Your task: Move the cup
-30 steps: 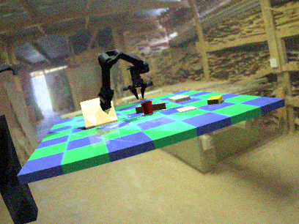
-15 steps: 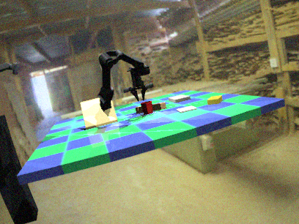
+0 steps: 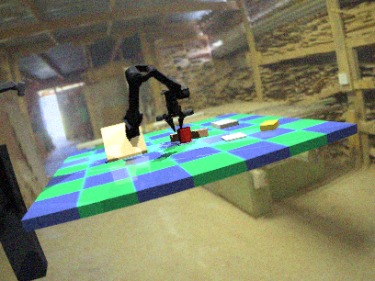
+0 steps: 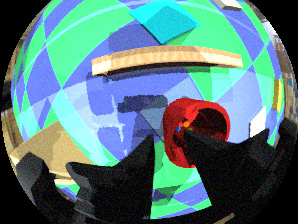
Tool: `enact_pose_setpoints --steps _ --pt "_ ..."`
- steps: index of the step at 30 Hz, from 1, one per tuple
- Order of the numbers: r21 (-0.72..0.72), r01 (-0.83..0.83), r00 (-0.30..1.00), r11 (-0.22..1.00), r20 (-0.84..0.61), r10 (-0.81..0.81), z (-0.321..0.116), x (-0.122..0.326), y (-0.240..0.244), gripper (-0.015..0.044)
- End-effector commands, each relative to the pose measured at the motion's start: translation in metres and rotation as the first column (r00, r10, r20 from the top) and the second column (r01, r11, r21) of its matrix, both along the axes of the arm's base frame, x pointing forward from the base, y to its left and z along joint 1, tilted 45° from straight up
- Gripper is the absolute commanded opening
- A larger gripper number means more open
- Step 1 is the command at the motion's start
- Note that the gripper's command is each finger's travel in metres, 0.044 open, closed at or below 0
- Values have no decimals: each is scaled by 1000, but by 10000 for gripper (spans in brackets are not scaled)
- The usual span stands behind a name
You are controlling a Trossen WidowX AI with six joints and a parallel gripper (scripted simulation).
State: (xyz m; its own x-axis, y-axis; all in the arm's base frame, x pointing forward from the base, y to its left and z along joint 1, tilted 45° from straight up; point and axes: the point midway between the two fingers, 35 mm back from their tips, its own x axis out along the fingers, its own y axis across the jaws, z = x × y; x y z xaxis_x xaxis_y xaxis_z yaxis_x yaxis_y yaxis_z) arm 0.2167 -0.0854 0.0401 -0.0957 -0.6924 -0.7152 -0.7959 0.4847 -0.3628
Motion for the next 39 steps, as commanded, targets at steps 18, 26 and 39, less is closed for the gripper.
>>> enact_pose_setpoints --steps 18,26,39 --pt "-11 0 1000 1000 -7 0 -18 -6 -20 148" --pt "-5 2 1000 1000 -2 -2 -17 -5 -19 16" --pt "-2 1 1000 1000 -3 -1 -6 -2 -6 0"
